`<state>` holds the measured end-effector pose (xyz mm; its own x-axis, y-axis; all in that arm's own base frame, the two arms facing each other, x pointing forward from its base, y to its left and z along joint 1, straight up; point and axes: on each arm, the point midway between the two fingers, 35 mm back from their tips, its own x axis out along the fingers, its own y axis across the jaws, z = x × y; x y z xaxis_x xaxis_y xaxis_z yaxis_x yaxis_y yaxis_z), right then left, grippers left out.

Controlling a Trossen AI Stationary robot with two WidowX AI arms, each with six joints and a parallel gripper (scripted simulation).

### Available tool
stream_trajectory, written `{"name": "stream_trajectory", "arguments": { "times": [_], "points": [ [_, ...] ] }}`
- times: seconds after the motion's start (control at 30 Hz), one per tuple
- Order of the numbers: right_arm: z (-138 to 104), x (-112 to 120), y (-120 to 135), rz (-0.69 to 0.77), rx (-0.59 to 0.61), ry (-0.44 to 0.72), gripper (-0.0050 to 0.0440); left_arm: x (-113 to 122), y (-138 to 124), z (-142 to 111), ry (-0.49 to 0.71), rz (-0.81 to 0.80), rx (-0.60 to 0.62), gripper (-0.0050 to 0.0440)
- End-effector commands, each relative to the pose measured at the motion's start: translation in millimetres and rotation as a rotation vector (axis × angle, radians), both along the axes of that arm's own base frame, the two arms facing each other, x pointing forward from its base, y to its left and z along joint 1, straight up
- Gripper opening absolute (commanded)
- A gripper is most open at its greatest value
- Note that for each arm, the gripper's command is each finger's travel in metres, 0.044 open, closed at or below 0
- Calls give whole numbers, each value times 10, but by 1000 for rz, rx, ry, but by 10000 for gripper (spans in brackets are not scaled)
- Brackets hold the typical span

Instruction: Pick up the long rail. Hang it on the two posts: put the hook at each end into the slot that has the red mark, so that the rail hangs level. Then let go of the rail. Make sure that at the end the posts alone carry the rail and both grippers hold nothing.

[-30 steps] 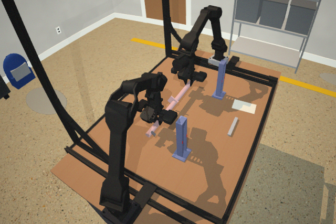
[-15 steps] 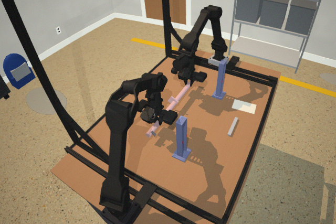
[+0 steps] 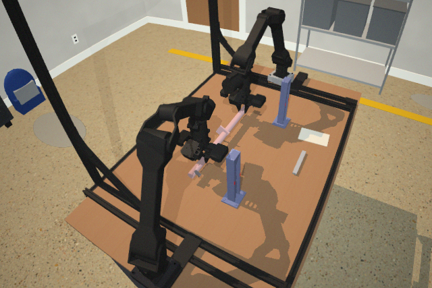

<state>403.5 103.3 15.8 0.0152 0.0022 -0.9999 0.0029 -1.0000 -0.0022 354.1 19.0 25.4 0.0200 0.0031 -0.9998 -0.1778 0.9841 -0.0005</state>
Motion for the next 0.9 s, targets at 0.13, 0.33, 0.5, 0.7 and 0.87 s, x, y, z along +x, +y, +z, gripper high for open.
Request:
{"name": "stream_trajectory", "arguments": {
  "times": [0.13, 0.33, 0.5, 0.7, 0.87],
  "points": [
    [-93, 5, -1, -2, -1, 5, 0, 4, 1, -100, 7, 0, -1, 0],
    [-130, 6, -1, -1, -1, 6, 0, 5, 1, -137, 9, 0, -1, 0],
    [-176, 6, -1, -1, -1, 8, 0, 5, 1, -183, 11, 0, -1, 0],
    [-231, 6, -1, -1, -2, 10, 0, 5, 2, -238, 14, 0, -2, 0],
    [-168, 4, 1, 0, -2, 6, 72, 2, 0, -175, 9, 0, -1, 72]
  ]
}}
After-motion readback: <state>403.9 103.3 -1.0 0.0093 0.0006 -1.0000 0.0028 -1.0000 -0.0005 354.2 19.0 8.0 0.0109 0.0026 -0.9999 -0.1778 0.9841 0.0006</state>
